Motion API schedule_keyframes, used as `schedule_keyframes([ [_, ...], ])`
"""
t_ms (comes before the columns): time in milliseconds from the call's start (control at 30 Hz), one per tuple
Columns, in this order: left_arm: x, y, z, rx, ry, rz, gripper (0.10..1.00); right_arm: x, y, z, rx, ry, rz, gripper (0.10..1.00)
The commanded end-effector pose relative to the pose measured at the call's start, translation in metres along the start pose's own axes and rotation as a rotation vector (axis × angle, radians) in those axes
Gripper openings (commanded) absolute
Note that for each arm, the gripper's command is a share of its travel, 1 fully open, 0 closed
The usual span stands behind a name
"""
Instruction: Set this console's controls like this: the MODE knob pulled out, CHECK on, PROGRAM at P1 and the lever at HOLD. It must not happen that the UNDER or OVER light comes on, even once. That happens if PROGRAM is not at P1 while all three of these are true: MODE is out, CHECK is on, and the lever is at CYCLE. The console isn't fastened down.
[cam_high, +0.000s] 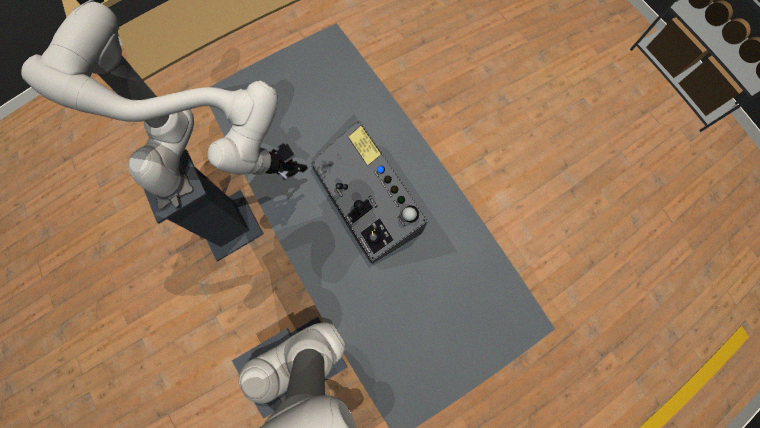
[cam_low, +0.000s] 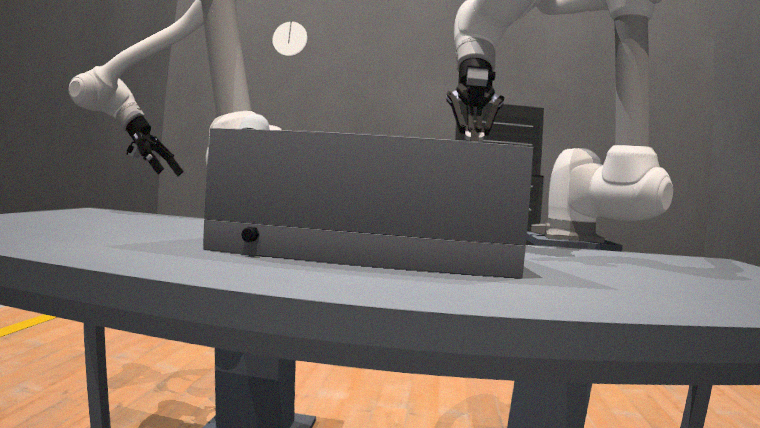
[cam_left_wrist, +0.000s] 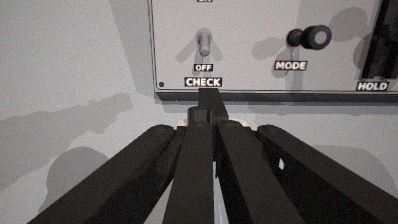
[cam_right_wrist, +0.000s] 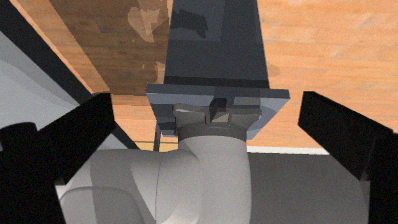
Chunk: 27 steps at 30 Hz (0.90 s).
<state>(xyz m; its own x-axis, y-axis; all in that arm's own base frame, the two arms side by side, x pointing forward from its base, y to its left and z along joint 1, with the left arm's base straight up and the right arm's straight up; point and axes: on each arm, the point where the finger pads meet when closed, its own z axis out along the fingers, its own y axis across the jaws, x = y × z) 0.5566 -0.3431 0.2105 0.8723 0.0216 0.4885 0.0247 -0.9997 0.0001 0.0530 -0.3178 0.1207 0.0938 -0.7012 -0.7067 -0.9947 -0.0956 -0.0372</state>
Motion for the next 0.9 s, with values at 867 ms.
schedule_keyframes([
  [867,0.001,0.0,0.07,-0.001,0.001,0.0,0.099,0.0,0.0,0.0,0.0,0.001,0.0,1.0],
])
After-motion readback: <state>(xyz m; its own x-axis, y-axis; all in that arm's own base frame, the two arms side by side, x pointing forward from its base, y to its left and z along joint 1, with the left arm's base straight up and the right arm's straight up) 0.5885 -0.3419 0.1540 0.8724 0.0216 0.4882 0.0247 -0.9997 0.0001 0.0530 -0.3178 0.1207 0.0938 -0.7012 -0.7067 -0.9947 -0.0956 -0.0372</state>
